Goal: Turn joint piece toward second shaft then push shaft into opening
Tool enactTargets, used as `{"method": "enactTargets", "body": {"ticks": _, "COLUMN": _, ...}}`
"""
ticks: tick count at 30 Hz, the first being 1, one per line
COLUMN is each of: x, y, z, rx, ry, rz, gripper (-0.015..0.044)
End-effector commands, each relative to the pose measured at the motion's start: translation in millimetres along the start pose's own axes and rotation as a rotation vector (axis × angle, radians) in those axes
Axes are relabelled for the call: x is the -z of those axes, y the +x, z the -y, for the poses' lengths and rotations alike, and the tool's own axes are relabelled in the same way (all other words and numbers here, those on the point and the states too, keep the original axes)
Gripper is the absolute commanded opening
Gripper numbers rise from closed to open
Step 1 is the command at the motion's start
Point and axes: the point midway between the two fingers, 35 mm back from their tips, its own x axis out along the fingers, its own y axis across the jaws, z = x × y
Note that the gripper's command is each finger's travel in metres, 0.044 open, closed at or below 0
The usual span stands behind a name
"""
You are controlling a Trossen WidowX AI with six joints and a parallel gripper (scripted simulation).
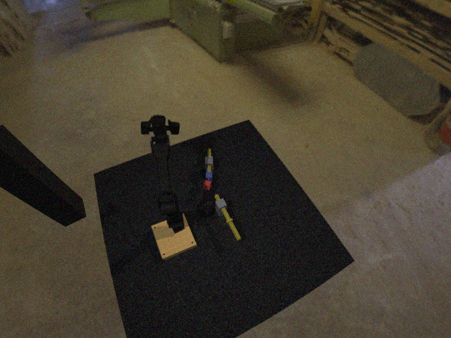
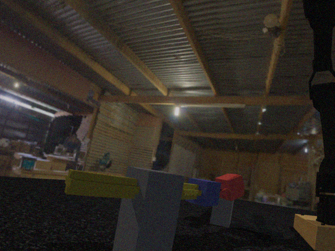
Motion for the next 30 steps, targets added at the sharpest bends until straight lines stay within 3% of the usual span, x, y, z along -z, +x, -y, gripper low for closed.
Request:
{"method": "enactTargets", "body": {"ticks": 1, "x": 22.5, "y": -0.2, "z": 31.9, "rx": 0.094, "ry": 0.049, "rz": -0.087, "gripper": 0.044}}
{"method": "enactTargets", "body": {"ticks": 14, "x": 91.2, "y": -30.7, "z": 122.8, "rx": 0.386, "ry": 0.253, "rz": -0.338, "gripper": 0.044}}
{"method": "enactTargets", "body": {"ticks": 30, "x": 176.9, "y": -110.9, "z": 197.9, "rx": 0.746, "ry": 0.543, "rz": -0.649, "gripper": 0.044}}
